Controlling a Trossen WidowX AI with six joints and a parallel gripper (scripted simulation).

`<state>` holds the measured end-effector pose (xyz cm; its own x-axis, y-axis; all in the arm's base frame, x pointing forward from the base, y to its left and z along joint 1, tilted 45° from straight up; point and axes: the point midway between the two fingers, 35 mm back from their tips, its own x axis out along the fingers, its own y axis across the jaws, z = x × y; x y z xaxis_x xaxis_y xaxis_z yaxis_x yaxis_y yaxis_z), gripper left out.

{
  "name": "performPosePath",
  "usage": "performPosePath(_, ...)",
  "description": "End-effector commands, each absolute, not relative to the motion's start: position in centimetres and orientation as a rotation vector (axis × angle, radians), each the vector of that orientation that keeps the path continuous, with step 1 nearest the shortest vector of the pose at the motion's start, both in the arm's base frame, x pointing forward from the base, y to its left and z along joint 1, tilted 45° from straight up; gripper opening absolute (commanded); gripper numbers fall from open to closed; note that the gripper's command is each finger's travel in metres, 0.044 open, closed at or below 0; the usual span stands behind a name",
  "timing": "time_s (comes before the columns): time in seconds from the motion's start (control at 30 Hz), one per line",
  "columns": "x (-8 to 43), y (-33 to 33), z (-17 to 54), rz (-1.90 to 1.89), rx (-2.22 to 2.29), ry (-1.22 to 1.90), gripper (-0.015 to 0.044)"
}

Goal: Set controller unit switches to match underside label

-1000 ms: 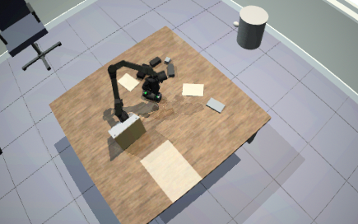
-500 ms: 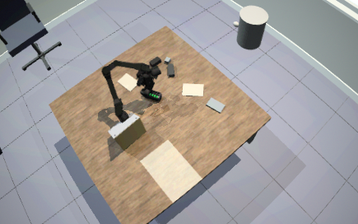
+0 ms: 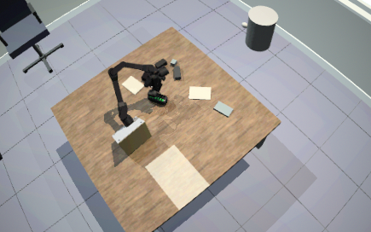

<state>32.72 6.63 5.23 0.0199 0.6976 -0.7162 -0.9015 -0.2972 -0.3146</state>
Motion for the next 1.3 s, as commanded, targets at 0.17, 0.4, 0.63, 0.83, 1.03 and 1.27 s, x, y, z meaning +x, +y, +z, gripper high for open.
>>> performPosePath(0.17, 33.6, 6.8, 5.4, 1.593, -0.973, 0.286, 0.0000)
performPosePath(0.4, 33.7, 6.8, 5.4, 1.592, -0.973, 0.286, 0.0000)
performPosePath(0.63, 33.6, 5.5, 6.6, 1.595, -0.975, 0.289, 0.0079)
performPosePath(0.83, 33.2, 3.3, 8.8, 1.600, -0.975, 0.291, 0.0236)
performPosePath(1.03, 33.3, 3.3, 8.8, 1.599, -0.975, 0.291, 0.0289)
performPosePath(1.27, 33.3, 3.3, 8.8, 1.599, -0.975, 0.291, 0.0105)
